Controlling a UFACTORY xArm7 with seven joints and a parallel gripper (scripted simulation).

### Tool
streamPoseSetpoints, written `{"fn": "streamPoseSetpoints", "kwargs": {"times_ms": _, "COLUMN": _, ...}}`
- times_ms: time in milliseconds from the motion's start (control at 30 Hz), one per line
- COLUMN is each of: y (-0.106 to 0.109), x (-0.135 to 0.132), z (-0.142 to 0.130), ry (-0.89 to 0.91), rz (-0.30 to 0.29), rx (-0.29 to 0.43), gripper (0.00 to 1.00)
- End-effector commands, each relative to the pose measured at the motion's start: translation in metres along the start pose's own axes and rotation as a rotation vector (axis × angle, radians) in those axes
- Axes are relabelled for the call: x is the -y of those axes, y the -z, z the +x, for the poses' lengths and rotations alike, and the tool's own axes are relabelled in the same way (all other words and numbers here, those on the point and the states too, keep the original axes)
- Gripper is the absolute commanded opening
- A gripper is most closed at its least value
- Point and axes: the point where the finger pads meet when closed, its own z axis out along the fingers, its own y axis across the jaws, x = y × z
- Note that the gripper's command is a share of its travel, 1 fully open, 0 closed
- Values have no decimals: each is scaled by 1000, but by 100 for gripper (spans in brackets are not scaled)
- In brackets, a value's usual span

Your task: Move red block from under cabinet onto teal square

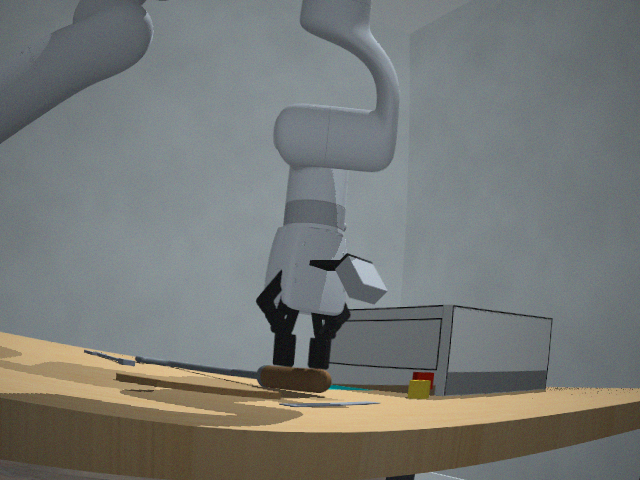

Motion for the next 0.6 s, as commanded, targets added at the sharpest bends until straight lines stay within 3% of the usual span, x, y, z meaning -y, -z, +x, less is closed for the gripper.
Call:
{"fn": "streamPoseSetpoints", "kwargs": {"times_ms": 0, "y": -1, "x": 1, "z": 0, "ry": 0, "rz": 3, "rx": 0, "gripper": 57}}
{"fn": "streamPoseSetpoints", "kwargs": {"times_ms": 567, "y": -20, "x": 1, "z": 0, "ry": 0, "rz": 3, "rx": 0, "gripper": 57}}
